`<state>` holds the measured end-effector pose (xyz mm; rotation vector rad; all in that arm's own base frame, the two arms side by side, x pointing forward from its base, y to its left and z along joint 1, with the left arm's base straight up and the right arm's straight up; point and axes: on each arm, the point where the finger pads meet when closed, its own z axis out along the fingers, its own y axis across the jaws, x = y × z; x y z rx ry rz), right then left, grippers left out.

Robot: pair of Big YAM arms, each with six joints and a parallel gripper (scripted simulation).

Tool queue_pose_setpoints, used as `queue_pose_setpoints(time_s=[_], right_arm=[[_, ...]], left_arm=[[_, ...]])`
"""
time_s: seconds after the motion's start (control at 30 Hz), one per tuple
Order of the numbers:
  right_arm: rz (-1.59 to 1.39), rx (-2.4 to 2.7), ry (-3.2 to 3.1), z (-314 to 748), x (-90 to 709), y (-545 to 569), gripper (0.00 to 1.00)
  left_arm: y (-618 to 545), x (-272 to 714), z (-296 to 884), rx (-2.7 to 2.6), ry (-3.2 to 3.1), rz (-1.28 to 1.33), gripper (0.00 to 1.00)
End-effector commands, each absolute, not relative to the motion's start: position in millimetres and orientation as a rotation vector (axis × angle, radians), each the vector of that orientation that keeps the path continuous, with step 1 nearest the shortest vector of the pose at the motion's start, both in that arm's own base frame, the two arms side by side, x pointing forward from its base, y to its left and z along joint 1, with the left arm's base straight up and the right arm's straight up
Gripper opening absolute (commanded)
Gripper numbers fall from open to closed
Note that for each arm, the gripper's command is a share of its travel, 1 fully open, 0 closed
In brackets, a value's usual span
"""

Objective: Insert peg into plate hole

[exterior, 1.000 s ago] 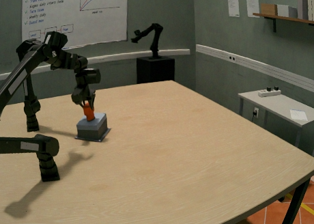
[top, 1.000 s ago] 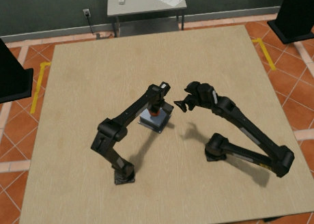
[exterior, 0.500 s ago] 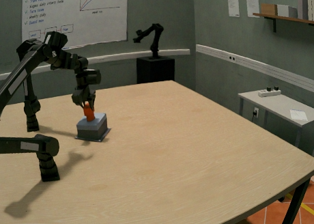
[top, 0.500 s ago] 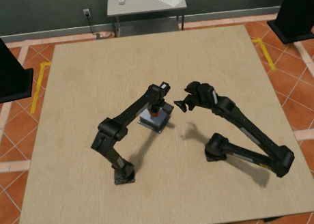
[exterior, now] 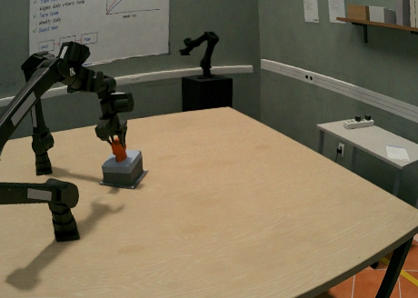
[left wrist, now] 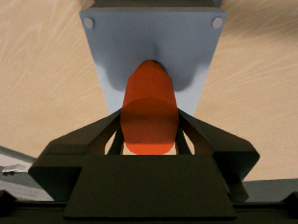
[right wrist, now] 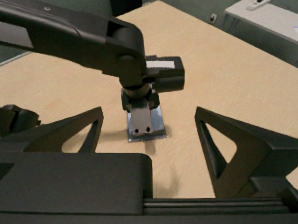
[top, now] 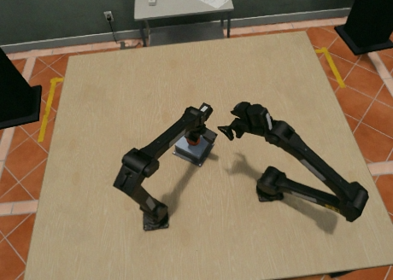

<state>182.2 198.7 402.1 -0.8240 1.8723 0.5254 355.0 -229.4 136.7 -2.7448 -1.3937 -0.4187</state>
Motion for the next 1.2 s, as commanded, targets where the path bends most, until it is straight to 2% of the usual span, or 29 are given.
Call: queue_pose_setpoints(time_s=[0.0, 1.17], right_arm=[[0.530, -0.814, 1.857, 416, 183, 199, 1.00], [0.530, -0.814, 1.857, 416, 183, 199, 1.00]], left_arm=[[-235, 368, 144, -2.739, -1.421, -0.431, 0.40], [-235, 365, 136, -2.739, -1.400, -0.420, 0.40]])
